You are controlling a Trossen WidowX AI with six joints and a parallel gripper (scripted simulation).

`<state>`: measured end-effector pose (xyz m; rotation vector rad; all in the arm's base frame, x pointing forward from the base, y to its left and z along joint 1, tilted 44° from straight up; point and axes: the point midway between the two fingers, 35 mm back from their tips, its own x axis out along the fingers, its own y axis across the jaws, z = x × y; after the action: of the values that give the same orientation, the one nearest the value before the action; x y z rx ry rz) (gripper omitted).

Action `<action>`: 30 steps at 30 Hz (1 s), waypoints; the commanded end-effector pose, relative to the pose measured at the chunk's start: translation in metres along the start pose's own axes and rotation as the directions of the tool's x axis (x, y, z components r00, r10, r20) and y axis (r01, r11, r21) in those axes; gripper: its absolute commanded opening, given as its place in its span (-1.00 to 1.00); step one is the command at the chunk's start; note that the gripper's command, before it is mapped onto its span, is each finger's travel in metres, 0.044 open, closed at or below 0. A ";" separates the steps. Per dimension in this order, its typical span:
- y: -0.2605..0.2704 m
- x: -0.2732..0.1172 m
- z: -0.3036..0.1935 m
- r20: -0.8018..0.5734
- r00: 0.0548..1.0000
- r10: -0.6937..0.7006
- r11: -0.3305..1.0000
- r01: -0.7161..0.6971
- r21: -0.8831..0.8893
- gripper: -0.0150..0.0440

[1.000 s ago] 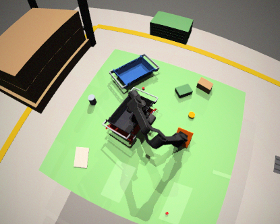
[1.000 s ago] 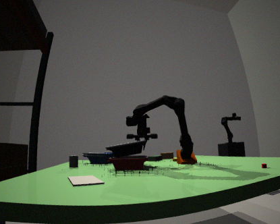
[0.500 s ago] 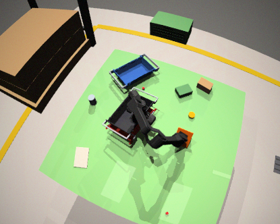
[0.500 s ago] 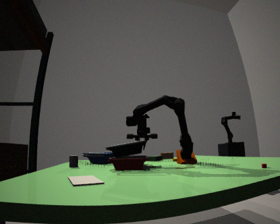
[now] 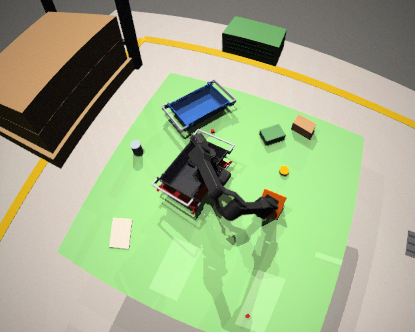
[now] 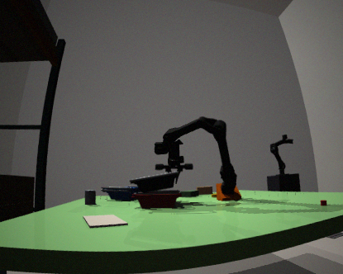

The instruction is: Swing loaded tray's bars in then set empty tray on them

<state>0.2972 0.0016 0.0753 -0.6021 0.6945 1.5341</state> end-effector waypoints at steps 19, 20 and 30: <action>0.006 0.014 0.005 0.002 1.000 0.019 1.000 -0.019 -0.004 -0.49; 0.006 0.014 0.005 0.002 1.000 0.019 1.000 -0.019 -0.004 -0.49; 0.006 0.014 0.005 0.002 1.000 0.019 1.000 -0.019 -0.004 -0.49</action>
<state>0.2946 0.0094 0.0712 -0.6024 0.6923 1.5311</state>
